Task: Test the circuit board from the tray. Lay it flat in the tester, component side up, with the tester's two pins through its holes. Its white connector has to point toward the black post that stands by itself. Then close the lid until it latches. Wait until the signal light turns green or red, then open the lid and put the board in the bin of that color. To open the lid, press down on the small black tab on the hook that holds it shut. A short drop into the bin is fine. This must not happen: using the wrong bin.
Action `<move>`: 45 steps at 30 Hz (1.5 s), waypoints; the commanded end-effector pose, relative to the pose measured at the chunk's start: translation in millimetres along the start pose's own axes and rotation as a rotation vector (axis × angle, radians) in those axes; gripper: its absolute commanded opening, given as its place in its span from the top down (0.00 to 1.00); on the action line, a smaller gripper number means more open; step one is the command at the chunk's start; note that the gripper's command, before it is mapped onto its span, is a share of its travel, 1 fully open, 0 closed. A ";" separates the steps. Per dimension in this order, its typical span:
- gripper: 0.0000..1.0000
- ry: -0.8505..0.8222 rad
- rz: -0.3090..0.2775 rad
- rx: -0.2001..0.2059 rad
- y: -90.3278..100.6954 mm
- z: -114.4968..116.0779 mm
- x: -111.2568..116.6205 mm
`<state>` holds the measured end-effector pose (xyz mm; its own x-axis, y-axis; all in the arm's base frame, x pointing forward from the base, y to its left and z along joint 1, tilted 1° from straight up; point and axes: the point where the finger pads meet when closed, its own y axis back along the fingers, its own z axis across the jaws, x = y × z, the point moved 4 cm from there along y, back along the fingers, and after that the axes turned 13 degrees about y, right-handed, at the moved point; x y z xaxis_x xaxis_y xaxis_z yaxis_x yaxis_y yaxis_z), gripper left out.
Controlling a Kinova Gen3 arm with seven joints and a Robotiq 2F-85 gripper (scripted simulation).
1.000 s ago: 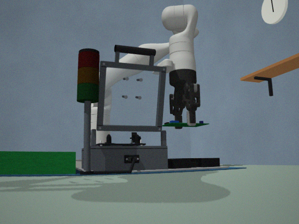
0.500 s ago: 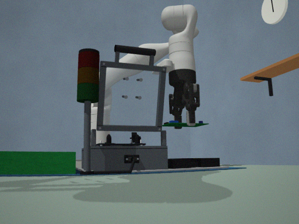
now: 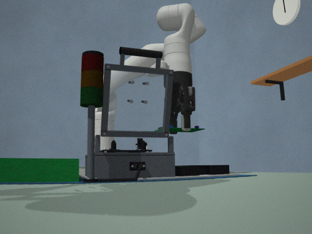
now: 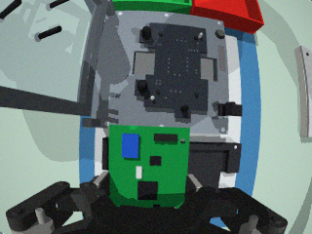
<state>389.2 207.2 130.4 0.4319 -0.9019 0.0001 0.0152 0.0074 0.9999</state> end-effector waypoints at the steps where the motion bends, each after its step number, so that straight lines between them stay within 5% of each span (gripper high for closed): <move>1: 0.23 -0.017 -0.005 0.003 2.6 6.4 14.8; 25: 0.23 -0.017 -0.005 0.003 10.1 58.7 114.9; 45: 0.23 -0.017 -0.005 0.003 10.9 63.9 124.9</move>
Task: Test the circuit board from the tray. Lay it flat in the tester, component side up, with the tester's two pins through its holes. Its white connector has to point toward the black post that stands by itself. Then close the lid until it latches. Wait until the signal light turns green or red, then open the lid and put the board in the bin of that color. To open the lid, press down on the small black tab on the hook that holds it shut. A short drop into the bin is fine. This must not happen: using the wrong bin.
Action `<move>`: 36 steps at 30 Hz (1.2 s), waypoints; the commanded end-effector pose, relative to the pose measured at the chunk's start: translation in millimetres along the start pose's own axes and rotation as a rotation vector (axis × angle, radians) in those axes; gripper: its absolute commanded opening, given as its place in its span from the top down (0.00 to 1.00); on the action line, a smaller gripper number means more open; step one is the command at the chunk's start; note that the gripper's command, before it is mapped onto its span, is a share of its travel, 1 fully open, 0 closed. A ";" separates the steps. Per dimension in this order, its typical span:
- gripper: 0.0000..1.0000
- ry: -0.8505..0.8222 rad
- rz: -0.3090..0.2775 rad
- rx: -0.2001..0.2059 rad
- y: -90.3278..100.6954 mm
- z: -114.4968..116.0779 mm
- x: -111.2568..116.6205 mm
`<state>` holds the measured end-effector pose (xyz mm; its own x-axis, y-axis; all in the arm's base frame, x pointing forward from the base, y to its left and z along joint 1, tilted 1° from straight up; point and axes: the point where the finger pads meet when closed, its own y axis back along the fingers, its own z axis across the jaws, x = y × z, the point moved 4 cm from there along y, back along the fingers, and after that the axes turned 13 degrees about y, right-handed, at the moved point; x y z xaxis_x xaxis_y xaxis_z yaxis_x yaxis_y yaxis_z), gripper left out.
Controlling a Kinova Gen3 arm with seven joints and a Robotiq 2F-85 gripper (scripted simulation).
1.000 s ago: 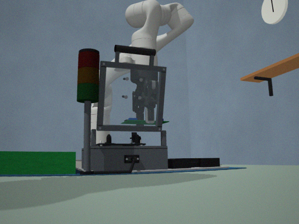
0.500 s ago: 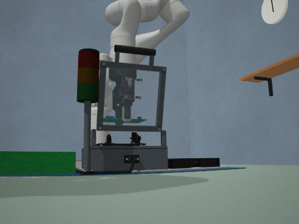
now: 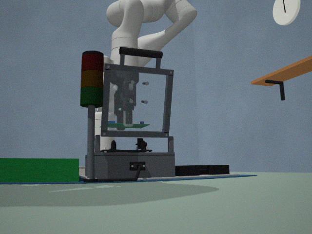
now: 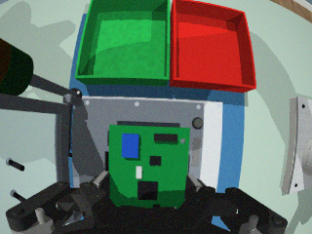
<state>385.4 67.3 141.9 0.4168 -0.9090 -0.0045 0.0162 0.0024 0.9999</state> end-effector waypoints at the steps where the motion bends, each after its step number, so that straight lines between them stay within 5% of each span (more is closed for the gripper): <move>1: 0.23 0.000 0.000 0.001 0.5 -0.2 0.3; 36: 0.23 0.000 0.000 0.001 -6.7 -0.2 0.3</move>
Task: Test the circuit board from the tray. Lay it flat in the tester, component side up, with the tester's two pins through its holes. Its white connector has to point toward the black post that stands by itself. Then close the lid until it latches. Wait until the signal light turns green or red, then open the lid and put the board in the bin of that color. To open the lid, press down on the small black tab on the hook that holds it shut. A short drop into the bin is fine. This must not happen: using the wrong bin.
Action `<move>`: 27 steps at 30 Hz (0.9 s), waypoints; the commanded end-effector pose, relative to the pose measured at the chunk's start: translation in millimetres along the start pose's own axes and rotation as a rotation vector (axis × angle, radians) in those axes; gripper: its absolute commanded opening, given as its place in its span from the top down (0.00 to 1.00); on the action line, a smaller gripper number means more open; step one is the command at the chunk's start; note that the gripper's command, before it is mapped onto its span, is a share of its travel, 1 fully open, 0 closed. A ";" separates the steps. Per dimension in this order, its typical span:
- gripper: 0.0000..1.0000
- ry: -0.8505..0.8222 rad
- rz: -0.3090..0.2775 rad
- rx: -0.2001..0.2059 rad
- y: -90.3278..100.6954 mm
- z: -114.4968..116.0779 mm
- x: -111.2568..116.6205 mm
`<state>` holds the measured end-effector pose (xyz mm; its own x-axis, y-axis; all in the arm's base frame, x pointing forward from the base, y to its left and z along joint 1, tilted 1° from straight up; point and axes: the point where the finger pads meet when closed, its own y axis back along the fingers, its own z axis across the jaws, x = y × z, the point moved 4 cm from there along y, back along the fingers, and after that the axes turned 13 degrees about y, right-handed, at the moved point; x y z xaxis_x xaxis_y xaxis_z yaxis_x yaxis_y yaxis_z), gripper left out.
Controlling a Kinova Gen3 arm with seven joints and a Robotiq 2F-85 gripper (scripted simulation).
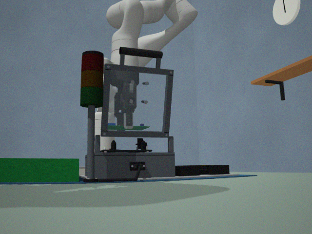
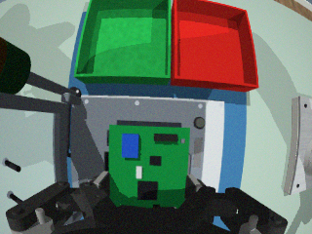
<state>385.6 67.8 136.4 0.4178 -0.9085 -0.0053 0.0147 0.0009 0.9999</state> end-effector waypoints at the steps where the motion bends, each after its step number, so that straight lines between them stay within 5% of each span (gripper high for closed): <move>1: 0.23 -0.002 0.001 -0.001 -2.5 0.3 0.7; 27: 0.23 -0.002 0.001 -0.001 -38.9 0.4 0.8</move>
